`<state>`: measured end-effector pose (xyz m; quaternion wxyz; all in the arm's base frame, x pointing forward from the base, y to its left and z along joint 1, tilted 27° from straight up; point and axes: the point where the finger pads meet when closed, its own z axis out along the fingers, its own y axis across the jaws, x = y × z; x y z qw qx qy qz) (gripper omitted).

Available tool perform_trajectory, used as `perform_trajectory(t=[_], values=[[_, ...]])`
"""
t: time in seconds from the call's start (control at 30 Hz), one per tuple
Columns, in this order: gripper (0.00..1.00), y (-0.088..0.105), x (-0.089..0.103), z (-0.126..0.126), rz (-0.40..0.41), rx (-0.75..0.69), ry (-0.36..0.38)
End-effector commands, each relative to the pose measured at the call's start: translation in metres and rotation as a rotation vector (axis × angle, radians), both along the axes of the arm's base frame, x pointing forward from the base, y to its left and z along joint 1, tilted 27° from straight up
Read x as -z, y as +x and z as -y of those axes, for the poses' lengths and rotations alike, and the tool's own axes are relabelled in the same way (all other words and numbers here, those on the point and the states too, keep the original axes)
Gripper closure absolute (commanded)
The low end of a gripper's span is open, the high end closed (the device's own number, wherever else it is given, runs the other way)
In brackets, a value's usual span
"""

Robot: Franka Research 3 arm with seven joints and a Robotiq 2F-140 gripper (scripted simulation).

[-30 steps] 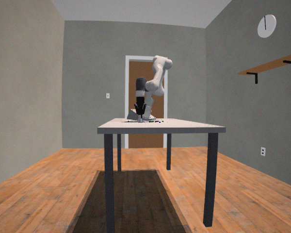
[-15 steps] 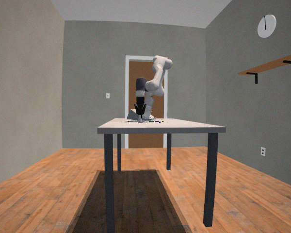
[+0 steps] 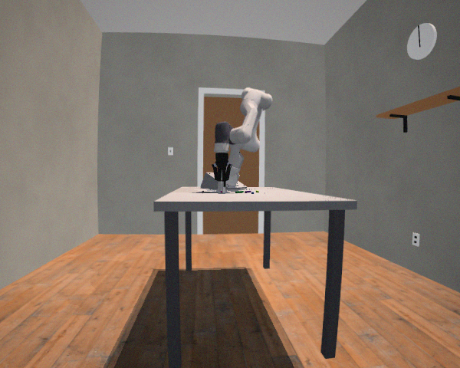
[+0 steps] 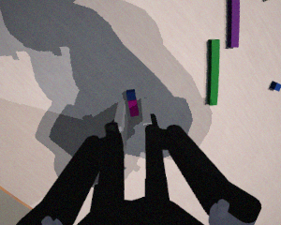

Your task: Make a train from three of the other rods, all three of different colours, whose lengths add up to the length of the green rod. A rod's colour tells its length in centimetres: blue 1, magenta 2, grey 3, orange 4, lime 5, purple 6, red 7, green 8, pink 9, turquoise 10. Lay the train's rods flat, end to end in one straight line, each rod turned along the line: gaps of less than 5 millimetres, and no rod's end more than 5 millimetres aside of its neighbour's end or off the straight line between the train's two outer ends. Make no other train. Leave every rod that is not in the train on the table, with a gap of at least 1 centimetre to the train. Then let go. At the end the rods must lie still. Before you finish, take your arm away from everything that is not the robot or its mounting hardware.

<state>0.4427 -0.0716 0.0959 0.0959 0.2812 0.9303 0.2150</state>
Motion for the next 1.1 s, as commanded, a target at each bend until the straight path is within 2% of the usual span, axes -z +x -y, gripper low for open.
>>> perform_trajectory(t=[0.0, 0.5, 0.67, 0.9, 0.97, 1.07], values=[[0.85, 0.001, 0.000, 0.001, 0.003, 0.000, -0.003], [0.85, -0.001, -0.004, 0.003, 0.003, 0.000, -0.003], [0.85, -0.006, -0.019, 0.008, 0.003, 0.000, -0.002], [0.85, -0.017, -0.051, 0.021, 0.003, 0.000, -0.002], [0.85, -0.017, -0.051, 0.021, 0.003, 0.000, -0.002], [0.85, -0.021, -0.065, 0.026, 0.003, 0.000, -0.002]])
